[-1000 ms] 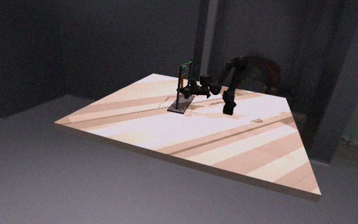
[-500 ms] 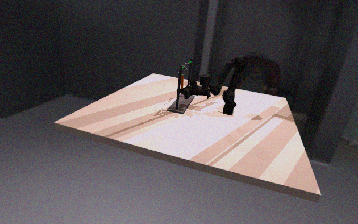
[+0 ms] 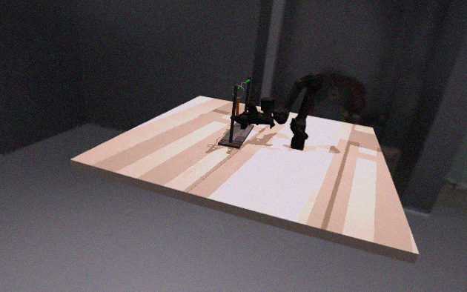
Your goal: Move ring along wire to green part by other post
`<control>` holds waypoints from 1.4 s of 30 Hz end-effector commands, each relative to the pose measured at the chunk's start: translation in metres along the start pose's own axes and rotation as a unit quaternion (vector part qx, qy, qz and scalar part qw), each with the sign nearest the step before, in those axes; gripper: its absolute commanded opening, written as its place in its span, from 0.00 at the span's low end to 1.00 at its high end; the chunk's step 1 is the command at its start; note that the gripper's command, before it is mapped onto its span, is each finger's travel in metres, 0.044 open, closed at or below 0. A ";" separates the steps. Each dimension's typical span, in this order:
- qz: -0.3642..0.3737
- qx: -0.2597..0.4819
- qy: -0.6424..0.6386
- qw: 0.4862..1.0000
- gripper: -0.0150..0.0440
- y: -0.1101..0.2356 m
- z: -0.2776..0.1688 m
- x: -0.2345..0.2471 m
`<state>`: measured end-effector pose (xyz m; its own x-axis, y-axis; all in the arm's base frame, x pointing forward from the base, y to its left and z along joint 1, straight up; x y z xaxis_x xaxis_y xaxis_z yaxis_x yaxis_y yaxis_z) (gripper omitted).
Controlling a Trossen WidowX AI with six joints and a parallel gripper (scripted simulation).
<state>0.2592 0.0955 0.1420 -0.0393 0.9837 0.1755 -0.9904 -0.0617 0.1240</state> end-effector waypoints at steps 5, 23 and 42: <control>0.000 0.000 0.000 1.000 0.53 0.005 0.001 0.001; -0.002 0.002 -0.003 1.000 0.53 0.043 0.000 0.001; -0.002 0.002 -0.003 1.000 0.53 0.050 -0.001 0.000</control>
<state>0.2102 0.0932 0.1495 -0.0390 0.9831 0.1789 -0.9904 -0.0618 0.1237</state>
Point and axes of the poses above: the point midway between the two fingers, 35 mm back from their tips, its own y axis back along the fingers, its own x axis across the jaws, z = x × y, the point moved 6 cm from there along y, back along the fingers, and after that the axes turned 10 degrees about -y, right-handed, at the moved point
